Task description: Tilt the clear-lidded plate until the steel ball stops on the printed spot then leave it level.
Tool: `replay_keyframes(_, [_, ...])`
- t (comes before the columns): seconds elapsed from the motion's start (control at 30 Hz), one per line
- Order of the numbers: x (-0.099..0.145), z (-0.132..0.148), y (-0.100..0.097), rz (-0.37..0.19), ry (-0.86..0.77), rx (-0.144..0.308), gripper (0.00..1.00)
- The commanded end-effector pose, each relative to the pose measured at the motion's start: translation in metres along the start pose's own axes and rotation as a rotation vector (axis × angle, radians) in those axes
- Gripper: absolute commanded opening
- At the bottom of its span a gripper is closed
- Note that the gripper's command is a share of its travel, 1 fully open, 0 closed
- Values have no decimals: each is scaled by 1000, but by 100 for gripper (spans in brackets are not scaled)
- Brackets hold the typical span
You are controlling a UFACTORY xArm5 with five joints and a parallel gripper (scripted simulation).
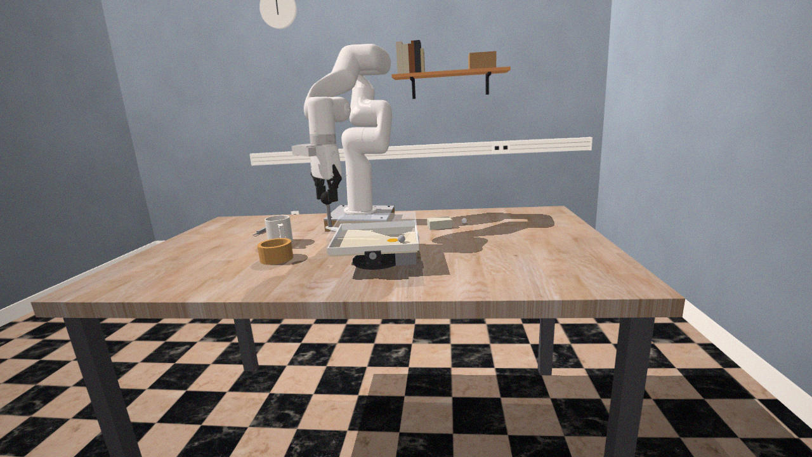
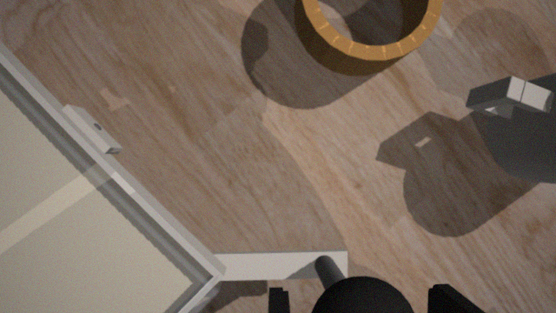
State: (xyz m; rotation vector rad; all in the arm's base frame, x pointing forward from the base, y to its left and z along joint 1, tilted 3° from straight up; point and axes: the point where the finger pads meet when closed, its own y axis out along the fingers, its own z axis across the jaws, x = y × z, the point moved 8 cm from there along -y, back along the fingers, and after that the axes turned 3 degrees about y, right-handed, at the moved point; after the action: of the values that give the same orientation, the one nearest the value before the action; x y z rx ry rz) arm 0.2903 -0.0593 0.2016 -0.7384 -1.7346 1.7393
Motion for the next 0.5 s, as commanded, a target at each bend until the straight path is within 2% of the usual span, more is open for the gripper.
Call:
replay_keyframes(0.0, [-1,0,-9,3,0,-2,62])
replay_keyframes(0.47, [-1,1,-31,3,0,-2,62])
